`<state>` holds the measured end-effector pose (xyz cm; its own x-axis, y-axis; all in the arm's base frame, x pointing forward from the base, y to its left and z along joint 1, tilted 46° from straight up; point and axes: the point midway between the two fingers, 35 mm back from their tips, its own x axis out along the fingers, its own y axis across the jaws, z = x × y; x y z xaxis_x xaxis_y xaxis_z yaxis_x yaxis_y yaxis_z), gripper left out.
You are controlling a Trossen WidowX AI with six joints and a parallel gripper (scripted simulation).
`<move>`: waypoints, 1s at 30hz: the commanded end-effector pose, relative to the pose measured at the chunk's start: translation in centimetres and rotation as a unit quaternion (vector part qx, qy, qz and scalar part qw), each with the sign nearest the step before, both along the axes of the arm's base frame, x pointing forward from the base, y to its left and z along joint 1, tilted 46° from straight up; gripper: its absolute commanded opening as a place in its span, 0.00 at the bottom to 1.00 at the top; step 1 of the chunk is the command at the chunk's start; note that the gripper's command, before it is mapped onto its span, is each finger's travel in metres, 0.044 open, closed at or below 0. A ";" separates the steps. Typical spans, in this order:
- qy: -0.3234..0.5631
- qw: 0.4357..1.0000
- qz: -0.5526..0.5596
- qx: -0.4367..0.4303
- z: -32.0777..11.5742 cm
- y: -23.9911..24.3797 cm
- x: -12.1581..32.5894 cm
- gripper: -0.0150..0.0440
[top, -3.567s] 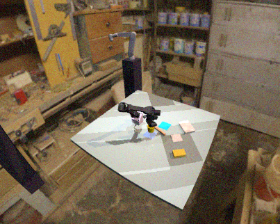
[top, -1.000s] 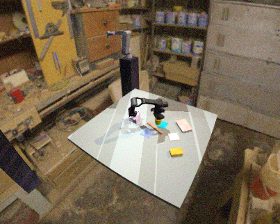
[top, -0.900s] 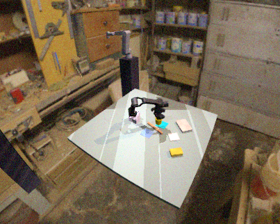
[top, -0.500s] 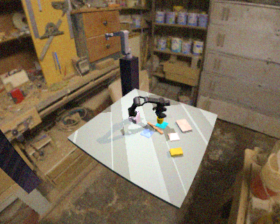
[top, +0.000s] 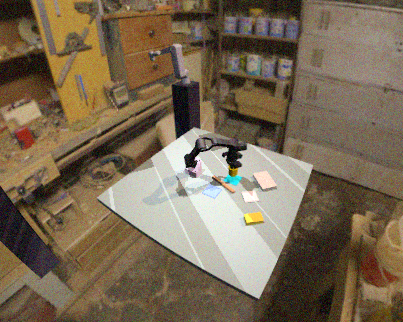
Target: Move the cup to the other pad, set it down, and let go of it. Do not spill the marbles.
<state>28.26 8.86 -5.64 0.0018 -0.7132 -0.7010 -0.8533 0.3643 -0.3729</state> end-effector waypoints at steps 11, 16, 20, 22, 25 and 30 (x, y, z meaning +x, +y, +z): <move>0.002 1.000 -0.002 -0.001 -1.7 -0.6 0.1 0.25; 0.002 1.000 -0.002 -0.001 -2.3 -1.2 0.1 0.25; 0.002 1.000 -0.002 -0.002 -2.9 -1.7 0.1 0.25; 0.002 1.000 -0.002 -0.002 -3.1 -2.0 0.1 0.25; 0.002 1.000 -0.002 -0.002 -3.5 -2.3 0.1 0.25; 0.001 1.000 -0.002 -0.002 -3.9 -2.8 0.0 0.25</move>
